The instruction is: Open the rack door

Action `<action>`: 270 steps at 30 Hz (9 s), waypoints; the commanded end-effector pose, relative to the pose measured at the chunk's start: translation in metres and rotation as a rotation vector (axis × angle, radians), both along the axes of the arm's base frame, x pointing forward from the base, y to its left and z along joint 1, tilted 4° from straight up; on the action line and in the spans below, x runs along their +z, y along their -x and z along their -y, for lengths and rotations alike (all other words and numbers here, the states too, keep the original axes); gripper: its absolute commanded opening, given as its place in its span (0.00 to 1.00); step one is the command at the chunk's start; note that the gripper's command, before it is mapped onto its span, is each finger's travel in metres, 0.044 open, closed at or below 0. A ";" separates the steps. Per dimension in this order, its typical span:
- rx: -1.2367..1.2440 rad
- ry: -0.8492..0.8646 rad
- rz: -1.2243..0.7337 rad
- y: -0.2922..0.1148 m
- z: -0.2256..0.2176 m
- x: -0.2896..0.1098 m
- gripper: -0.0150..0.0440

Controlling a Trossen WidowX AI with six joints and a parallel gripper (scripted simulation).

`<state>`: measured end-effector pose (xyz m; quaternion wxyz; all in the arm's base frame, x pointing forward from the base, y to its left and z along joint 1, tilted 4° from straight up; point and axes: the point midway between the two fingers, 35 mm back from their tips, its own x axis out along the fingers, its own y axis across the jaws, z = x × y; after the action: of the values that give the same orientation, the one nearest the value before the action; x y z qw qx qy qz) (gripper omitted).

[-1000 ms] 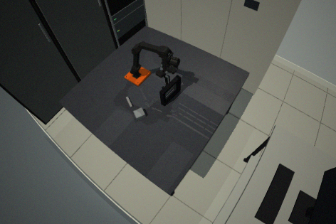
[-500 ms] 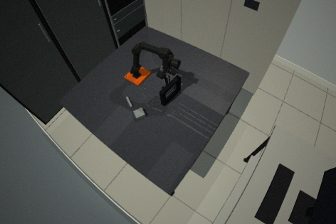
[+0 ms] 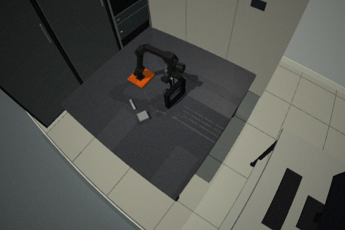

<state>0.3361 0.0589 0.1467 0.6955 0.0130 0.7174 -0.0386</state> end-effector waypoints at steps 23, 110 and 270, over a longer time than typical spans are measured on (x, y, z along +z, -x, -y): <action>0.004 -0.008 -0.010 0.004 0.001 -0.027 0.44; 1.453 -0.061 -0.053 0.004 0.001 -0.027 0.76; -0.931 0.031 0.017 0.056 0.032 -0.025 0.30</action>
<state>0.2817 0.0299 0.1215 0.5953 0.3406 0.6205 -0.3803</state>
